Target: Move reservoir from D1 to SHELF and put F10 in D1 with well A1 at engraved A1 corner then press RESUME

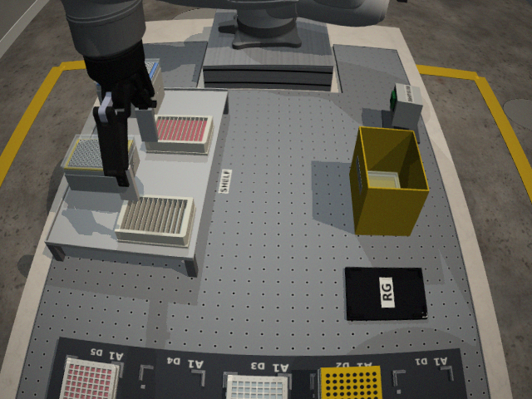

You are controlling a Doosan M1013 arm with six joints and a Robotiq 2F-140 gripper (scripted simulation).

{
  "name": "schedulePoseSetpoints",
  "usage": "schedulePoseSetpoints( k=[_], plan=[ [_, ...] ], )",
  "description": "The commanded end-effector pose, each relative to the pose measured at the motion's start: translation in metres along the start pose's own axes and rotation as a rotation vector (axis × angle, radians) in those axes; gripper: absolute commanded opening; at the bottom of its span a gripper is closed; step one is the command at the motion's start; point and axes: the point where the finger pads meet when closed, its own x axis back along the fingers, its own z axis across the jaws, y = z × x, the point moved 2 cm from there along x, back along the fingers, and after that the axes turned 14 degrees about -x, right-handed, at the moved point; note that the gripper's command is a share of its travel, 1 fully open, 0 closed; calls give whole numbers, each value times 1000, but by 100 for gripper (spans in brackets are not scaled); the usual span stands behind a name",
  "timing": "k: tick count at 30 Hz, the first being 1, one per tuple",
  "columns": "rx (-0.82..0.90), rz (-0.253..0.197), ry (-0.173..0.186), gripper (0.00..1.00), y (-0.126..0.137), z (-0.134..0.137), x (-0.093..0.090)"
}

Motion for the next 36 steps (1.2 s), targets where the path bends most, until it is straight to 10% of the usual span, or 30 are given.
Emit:
schedulePoseSetpoints(
  k=[1, 36],
  plan=[
    [0, 0, 0, 77, 0, 0, 5],
    [0, 0, 0, 77, 0, 0, 57]
  ],
)
